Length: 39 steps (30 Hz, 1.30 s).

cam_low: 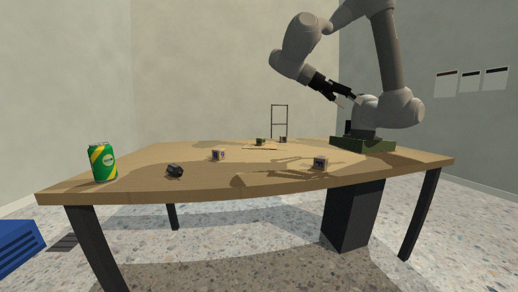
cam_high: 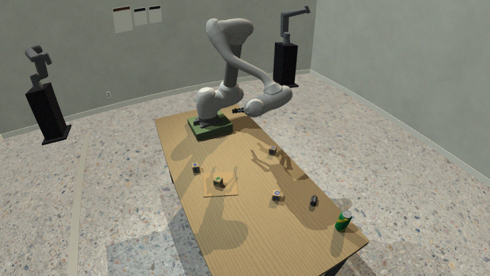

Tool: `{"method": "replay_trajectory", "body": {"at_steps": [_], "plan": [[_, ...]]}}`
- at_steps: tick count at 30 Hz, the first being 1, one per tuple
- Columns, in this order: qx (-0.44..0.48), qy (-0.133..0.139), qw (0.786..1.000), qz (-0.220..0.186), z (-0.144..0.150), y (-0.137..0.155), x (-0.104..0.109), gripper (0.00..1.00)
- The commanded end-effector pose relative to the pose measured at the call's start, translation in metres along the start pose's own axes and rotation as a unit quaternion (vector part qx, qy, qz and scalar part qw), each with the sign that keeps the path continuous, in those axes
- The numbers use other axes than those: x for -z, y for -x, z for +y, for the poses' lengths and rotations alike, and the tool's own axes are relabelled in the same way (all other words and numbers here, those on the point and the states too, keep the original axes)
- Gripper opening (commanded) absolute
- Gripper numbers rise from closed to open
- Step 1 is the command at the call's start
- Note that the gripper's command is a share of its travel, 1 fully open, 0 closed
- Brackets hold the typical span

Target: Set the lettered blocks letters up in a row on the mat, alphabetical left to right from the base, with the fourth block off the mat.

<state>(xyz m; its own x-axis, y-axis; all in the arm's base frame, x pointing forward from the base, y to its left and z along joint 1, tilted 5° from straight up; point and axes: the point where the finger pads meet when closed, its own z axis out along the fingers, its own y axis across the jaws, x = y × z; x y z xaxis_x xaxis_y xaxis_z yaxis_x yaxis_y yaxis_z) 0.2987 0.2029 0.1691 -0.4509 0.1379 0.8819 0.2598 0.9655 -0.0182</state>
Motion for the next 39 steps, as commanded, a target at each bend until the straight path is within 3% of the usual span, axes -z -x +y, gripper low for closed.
{"method": "replay_trajectory", "body": {"at_steps": [1, 4, 5, 14, 19, 21, 23, 39], "plan": [[0.005, -0.028, 0.998, -0.064, 0.019, 0.049, 0.006, 1.0], [0.008, -0.033, 0.996, -0.078, 0.024, 0.06, 0.008, 1.0], [0.016, -0.049, 0.992, -0.119, 0.038, 0.089, 0.016, 1.0], [0.051, -0.088, 0.966, -0.237, 0.092, 0.17, 0.047, 1.0], [0.079, -0.107, 0.944, -0.303, 0.133, 0.212, 0.068, 1.0], [0.079, -0.107, 0.944, -0.303, 0.133, 0.212, 0.068, 1.0], [0.093, -0.114, 0.931, -0.333, 0.153, 0.229, 0.078, 1.0], [0.095, -0.115, 0.93, -0.336, 0.156, 0.231, 0.079, 1.0]]}}
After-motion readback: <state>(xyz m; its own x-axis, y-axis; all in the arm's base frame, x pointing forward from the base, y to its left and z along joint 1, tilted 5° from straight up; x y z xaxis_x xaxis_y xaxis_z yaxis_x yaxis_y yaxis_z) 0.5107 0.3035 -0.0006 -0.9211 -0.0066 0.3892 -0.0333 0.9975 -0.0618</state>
